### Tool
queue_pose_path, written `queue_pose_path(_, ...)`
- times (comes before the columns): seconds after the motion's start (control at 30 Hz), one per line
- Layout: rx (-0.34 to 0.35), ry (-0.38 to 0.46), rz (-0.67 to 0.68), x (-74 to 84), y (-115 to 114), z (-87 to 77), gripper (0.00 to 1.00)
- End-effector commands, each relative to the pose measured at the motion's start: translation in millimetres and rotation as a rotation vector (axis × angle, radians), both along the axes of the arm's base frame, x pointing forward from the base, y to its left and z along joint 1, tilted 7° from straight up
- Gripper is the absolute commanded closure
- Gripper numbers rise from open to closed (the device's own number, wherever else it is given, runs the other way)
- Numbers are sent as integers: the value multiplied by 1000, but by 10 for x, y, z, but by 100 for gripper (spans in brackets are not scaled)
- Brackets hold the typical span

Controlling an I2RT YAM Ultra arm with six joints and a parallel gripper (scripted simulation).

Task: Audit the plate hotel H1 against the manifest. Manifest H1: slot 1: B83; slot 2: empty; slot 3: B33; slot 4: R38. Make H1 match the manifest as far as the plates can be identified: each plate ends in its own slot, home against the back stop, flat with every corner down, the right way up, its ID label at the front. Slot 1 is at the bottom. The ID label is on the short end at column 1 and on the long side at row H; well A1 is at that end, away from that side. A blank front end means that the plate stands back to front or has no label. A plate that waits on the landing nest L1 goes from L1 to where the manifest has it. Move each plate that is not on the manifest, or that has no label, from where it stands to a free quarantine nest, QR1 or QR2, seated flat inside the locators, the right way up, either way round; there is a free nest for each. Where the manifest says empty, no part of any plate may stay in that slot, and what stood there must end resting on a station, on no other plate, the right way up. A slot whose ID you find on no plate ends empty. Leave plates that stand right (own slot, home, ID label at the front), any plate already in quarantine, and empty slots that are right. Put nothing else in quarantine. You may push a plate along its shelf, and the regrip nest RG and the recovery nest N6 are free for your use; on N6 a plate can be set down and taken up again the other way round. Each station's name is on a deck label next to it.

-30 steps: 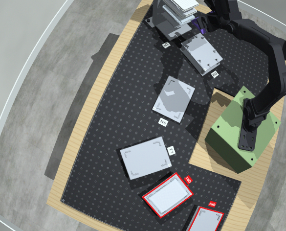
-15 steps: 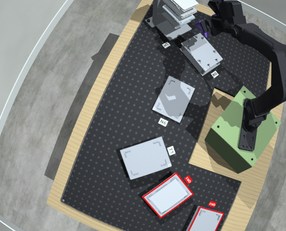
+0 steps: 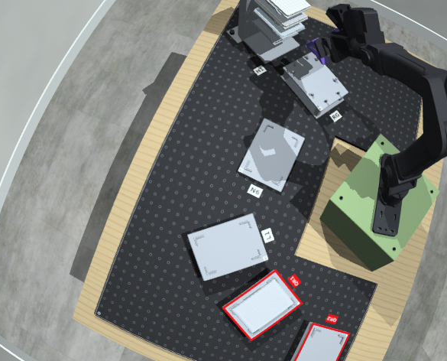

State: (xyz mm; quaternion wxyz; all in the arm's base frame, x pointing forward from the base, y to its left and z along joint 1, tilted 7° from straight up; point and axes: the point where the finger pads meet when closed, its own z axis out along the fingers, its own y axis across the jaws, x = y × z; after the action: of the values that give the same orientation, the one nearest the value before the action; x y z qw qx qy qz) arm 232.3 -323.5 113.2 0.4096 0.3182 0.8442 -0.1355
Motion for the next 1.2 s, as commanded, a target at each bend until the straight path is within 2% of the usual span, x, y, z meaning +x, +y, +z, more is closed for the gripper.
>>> queue_pose_path(0.0,-6,-8,11,43,11,-58,0)
queue_pose_path(0.43,-6,-6,8,61,9,-273,0)
queue_pose_path(0.5,-6,-6,8,61,9,-273,0)
queue_pose_path(0.53,-45,-28,10,80,-20,-119,0)
queue_pose_path(0.57,-17,-13,10,68,6,-258,0)
queue_pose_path(0.63,-6,-7,9,67,9,-339,0)
queue_pose_path(0.7,-44,-26,4,148,-128,-173,0)
queue_pose_path(1.07,-44,-27,4,265,-223,-179,0)
queue_pose_path(1.1,-45,-29,3,255,-212,-116,0)
queue_pose_path(1.13,-25,-16,4,275,-216,-221,0)
queue_pose_path(1.17,-28,-18,4,290,-232,-214,0)
